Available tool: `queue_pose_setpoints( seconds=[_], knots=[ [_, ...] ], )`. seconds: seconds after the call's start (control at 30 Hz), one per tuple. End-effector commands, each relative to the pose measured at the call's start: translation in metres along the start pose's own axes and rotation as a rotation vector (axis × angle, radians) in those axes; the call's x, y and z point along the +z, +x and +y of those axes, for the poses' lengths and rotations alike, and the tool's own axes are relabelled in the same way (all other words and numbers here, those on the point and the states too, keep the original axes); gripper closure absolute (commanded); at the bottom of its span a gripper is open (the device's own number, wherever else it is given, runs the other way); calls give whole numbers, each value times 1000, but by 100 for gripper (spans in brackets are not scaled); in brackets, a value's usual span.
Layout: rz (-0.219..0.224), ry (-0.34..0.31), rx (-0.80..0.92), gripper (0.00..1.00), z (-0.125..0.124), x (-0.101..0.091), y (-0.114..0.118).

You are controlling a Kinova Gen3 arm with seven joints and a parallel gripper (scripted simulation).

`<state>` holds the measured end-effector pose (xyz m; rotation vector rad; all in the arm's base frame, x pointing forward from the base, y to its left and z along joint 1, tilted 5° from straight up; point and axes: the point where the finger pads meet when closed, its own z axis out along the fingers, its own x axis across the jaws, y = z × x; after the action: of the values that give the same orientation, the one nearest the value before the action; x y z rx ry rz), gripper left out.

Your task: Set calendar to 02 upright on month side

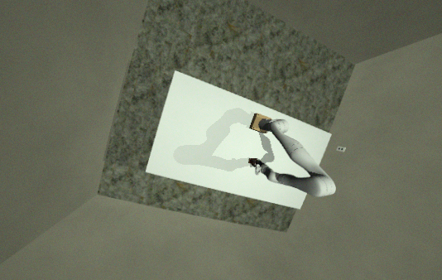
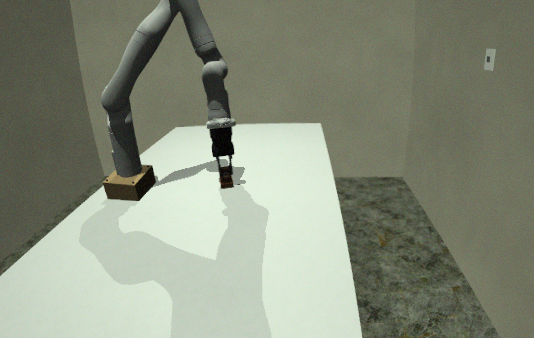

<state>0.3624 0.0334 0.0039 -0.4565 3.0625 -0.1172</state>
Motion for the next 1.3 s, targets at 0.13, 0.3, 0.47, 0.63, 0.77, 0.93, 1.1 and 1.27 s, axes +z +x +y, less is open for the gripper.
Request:
queue_pose_setpoints(
  seconds=[0.13,0.3,0.47,0.63,0.77,0.93,1.1,1.27],
  knots=[
    [4,1,3,40,-1,5,1],
    [4,1,3,40,-1,9,1],
    [4,1,3,40,-1,11,1],
    [4,1,3,40,-1,12,1],
    [4,1,3,40,-1,12,1],
    [4,1,3,40,-1,12,1],
    [4,1,3,40,-1,12,1],
    [4,1,3,40,-1,12,1]
  ],
)
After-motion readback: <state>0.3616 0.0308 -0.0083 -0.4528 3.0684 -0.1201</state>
